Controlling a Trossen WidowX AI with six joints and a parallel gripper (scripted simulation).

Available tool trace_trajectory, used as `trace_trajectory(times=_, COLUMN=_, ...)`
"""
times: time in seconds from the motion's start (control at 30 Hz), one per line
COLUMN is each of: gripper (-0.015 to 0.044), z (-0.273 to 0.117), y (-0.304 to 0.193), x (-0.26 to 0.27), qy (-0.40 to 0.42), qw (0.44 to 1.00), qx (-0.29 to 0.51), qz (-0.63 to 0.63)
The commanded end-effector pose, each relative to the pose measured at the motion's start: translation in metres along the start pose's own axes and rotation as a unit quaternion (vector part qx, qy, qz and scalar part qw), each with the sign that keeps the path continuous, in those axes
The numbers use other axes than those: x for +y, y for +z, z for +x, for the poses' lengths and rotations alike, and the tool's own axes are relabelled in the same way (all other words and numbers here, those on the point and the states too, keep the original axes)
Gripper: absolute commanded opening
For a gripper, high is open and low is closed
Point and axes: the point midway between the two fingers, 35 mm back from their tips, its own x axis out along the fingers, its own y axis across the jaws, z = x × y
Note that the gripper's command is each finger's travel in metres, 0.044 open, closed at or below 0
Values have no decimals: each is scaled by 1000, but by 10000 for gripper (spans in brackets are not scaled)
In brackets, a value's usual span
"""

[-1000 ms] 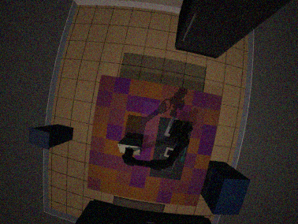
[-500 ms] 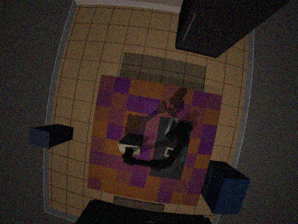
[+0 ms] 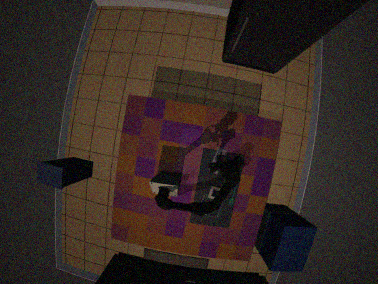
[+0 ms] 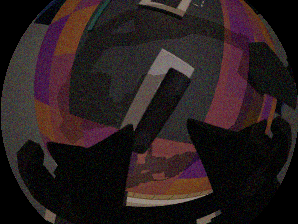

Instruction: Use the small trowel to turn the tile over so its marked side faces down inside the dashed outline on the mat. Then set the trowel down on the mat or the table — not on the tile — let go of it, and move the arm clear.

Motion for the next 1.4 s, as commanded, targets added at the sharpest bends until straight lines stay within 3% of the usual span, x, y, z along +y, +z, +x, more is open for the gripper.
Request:
trace_trajectory(times=0.0, gripper=270, z=2, y=-1, x=-1, qy=-4, qw=997, qx=0, qz=75)
trace_trajectory(times=0.43, gripper=270, z=2, y=-1, x=-1, qy=-4, qw=958, qx=-1, qz=285)
trace_trajectory(times=1.37, gripper=270, z=36, y=-2, x=1, qy=-4, qw=958, qx=-1, qz=288)
